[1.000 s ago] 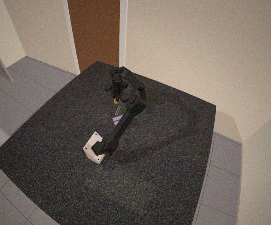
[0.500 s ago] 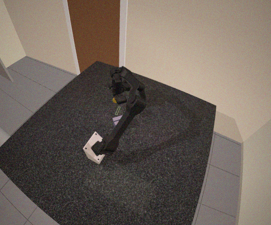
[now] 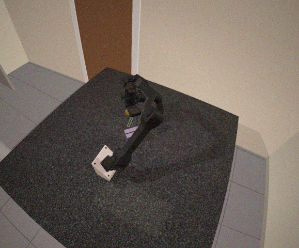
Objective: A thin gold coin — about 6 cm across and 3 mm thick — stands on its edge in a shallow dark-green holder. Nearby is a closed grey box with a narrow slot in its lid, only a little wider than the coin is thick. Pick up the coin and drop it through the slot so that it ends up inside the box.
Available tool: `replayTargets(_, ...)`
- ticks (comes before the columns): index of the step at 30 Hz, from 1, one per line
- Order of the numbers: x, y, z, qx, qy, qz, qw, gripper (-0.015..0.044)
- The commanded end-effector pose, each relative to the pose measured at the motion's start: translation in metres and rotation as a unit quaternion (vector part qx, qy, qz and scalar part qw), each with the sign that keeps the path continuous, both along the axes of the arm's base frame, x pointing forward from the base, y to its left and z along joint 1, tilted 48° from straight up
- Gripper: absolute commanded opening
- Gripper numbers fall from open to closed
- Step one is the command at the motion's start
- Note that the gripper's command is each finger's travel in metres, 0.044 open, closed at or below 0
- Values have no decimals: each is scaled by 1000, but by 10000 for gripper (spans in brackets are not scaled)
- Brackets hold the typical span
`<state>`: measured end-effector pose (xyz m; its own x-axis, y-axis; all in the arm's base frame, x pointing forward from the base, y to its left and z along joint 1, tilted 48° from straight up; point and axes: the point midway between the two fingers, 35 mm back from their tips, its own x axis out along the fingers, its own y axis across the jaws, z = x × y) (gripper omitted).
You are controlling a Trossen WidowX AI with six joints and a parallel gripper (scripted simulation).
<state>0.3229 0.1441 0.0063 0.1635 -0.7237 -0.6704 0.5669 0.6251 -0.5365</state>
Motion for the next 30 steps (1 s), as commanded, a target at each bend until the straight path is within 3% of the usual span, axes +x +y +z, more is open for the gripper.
replayTargets(1, -8, -6, 6, 2, 0, -2, 1000, 0)
replayTargets(30, -58, -48, 39, 0, 2, -2, 1000, 0)
